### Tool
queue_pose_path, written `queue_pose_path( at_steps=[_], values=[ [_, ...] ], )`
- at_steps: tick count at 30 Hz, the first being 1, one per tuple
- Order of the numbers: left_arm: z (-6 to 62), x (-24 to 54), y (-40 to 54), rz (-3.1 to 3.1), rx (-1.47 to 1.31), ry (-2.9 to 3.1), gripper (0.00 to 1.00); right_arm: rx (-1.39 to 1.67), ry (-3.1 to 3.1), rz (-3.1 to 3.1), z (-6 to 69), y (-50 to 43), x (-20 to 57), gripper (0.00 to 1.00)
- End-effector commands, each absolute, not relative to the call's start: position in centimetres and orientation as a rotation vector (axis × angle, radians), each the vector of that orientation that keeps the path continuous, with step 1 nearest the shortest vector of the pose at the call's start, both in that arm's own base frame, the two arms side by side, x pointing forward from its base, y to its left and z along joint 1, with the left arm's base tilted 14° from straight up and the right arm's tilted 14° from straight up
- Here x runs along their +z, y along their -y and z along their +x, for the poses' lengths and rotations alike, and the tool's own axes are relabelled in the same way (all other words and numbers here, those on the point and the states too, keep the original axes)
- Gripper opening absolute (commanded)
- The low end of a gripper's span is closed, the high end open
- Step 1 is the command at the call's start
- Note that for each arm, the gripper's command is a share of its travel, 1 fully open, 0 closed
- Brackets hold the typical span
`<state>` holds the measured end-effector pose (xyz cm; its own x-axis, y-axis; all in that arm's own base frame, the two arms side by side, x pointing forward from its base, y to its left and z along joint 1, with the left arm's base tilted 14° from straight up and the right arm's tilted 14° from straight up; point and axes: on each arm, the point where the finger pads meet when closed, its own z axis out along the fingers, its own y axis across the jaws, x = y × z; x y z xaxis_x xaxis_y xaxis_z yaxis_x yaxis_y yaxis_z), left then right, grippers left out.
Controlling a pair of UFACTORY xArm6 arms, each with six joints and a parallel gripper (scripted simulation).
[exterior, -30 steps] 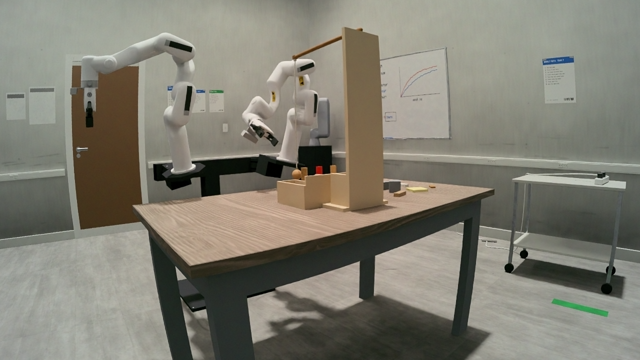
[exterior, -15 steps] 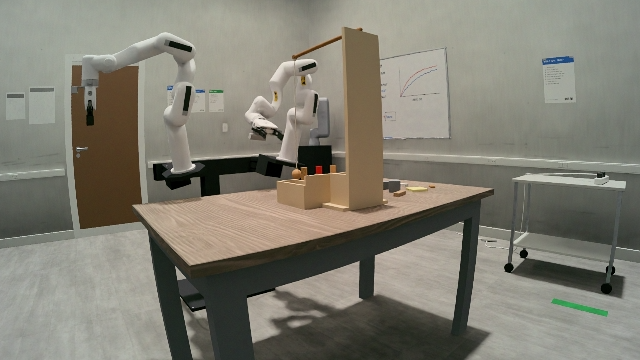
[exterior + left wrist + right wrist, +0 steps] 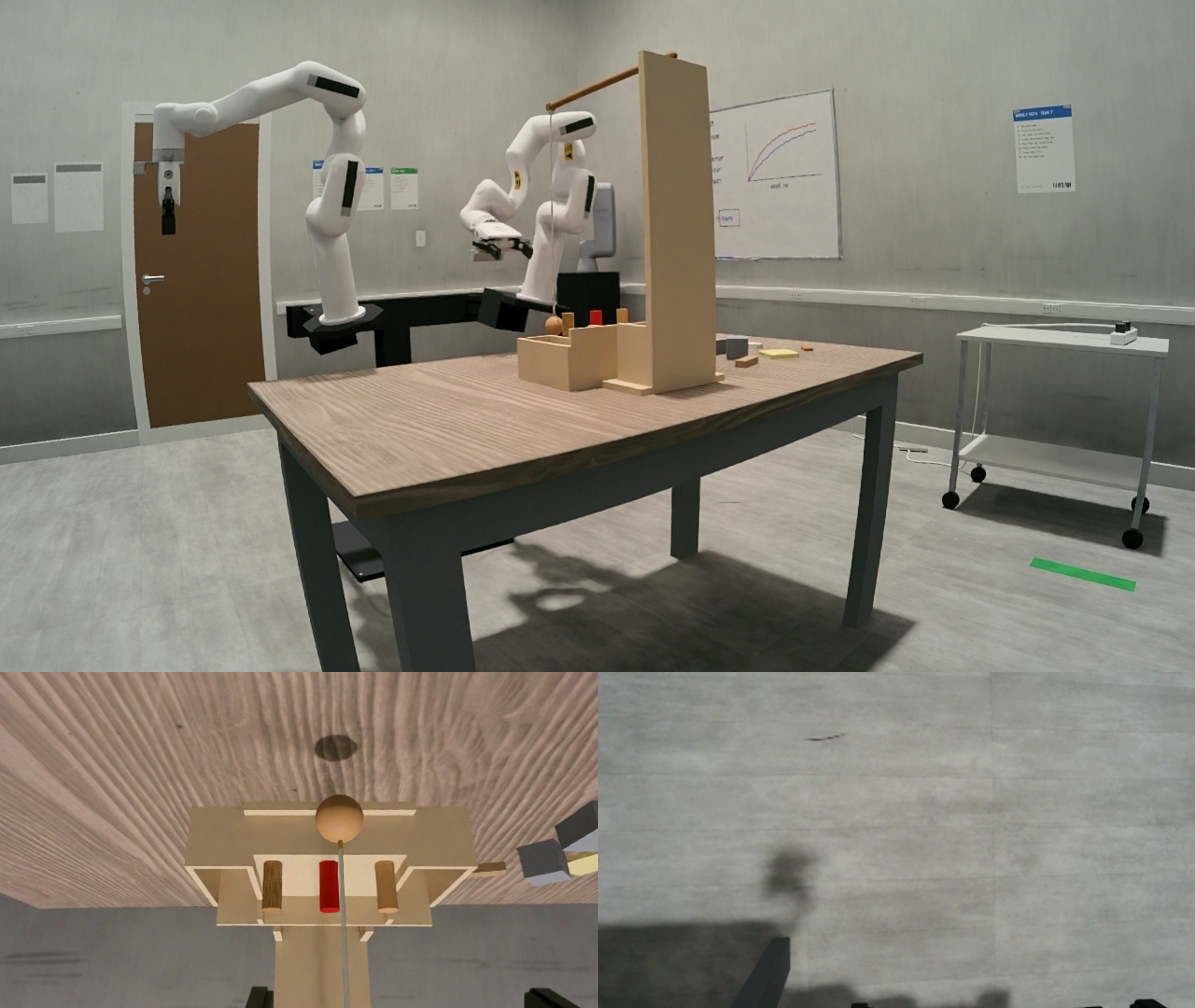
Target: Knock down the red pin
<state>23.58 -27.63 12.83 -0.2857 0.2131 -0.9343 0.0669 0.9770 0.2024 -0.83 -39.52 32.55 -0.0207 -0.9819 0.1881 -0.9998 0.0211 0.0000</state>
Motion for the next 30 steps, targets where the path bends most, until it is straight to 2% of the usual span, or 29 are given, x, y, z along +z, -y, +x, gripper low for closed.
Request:
queue_pose_path(
  at_steps=[1, 20, 30],
  values=[
    [23.8, 12.9, 27.7, 0.203, 0.142, -1.859, 1.0, 0.203, 2.142, 2.097, -0.8, 39.6, 32.7, 1.0],
    [28.9, 11.3, 27.7, 0.203, 0.142, -1.859, 1.0, 0.203, 2.142, 2.097, -0.8, 39.6, 32.7, 1.0],
    [34.2, 9.7, 27.8, 0.203, 0.142, -1.858, 1.0, 0.203, 2.142, 2.097, -0.8, 39.6, 32.7, 1.0]
  ],
)
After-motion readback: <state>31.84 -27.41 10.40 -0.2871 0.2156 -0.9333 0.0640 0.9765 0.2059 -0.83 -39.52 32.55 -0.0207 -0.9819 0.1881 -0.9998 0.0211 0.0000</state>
